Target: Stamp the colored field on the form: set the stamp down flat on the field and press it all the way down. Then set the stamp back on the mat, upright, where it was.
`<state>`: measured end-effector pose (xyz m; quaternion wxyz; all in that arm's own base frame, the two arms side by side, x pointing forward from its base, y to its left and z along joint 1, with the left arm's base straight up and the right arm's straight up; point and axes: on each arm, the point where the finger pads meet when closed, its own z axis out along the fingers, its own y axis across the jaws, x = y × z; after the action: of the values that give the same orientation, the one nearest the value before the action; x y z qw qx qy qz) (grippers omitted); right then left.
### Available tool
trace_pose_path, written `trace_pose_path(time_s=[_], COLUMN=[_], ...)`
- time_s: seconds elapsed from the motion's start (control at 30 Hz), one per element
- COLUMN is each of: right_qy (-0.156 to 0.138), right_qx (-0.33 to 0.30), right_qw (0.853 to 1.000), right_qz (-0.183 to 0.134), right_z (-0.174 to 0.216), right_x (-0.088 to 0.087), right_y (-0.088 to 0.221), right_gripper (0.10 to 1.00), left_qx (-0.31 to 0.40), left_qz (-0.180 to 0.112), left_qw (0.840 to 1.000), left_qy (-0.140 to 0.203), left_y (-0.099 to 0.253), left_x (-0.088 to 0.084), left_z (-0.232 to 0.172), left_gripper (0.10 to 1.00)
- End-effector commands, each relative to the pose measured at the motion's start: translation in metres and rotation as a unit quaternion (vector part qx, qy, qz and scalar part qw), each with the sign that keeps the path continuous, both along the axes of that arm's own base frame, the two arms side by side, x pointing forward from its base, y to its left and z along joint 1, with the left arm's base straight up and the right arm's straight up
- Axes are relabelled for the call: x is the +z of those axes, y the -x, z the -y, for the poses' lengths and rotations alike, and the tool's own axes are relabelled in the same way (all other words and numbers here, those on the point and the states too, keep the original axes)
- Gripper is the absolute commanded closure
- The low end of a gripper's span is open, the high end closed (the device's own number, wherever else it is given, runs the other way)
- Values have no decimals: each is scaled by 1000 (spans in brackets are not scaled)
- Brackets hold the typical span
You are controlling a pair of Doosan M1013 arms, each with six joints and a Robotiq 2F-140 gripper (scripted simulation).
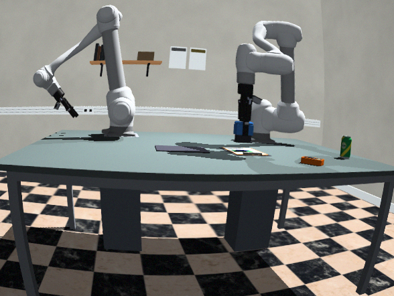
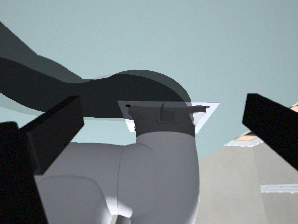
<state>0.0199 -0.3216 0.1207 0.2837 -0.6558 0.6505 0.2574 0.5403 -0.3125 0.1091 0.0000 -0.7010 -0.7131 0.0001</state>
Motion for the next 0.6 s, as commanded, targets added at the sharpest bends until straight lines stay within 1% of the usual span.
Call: trace_pose_path(time_s=[0.0, 0.37, 0.57], right_qy=[0, 0, 0], right_qx=[0, 0, 0], right_qw=[1000, 1000, 1000], right_qz=[0, 0, 0], right_z=[0, 0, 0], right_x=[0, 0, 0], right_y=[0, 0, 0], right_gripper=[98, 98, 98], left_qx=[0, -3, -9], left_qz=[1, 1, 1], left_qw=[1000, 1000, 1000], left_qy=[0, 0, 0], left_y=[-1, -4, -7], left_x=[1, 2, 3], left_z=[1, 18, 46], left_gripper=[851, 851, 851])
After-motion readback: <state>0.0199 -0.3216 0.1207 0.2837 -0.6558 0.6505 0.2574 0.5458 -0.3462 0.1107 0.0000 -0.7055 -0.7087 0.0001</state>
